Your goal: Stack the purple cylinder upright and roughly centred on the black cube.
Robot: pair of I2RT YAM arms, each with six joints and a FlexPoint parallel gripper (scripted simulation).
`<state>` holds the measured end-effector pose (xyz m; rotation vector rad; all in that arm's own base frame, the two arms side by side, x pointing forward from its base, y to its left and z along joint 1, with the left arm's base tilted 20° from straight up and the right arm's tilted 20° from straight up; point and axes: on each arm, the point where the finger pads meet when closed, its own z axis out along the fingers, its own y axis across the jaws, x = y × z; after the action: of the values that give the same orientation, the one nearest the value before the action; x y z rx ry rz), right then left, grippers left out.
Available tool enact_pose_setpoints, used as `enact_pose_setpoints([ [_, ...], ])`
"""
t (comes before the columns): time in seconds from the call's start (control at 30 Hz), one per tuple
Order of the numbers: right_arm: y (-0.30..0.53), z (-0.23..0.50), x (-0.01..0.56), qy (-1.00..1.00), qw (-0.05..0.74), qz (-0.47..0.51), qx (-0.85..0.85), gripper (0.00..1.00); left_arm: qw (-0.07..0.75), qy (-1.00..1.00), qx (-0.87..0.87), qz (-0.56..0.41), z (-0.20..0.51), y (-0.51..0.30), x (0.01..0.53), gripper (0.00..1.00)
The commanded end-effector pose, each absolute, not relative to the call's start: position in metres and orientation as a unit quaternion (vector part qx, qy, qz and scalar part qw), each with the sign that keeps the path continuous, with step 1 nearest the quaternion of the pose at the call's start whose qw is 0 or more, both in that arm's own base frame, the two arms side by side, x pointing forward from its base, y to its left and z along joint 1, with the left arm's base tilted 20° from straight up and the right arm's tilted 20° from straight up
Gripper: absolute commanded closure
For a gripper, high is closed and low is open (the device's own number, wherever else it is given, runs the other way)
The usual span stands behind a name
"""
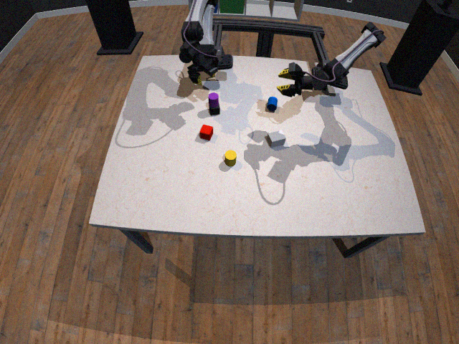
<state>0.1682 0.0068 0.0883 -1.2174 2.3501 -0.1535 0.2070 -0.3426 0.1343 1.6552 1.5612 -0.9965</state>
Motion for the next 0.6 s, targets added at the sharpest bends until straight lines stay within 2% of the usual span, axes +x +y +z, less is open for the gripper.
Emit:
enact_pose_setpoints([
  [0.0,0.0121,0.0893,0.1742,0.848,0.264,-0.049,-0.457,0.26,0.310,0.605,0.626,-0.382,0.1266,-0.3396,0.2060,0.39],
  [0.57,0.0116,0.0945,0.1767,0.845,0.270,-0.054,-0.458,0.26,0.310,0.605,0.626,-0.382,0.1266,-0.3396,0.2060,0.39],
])
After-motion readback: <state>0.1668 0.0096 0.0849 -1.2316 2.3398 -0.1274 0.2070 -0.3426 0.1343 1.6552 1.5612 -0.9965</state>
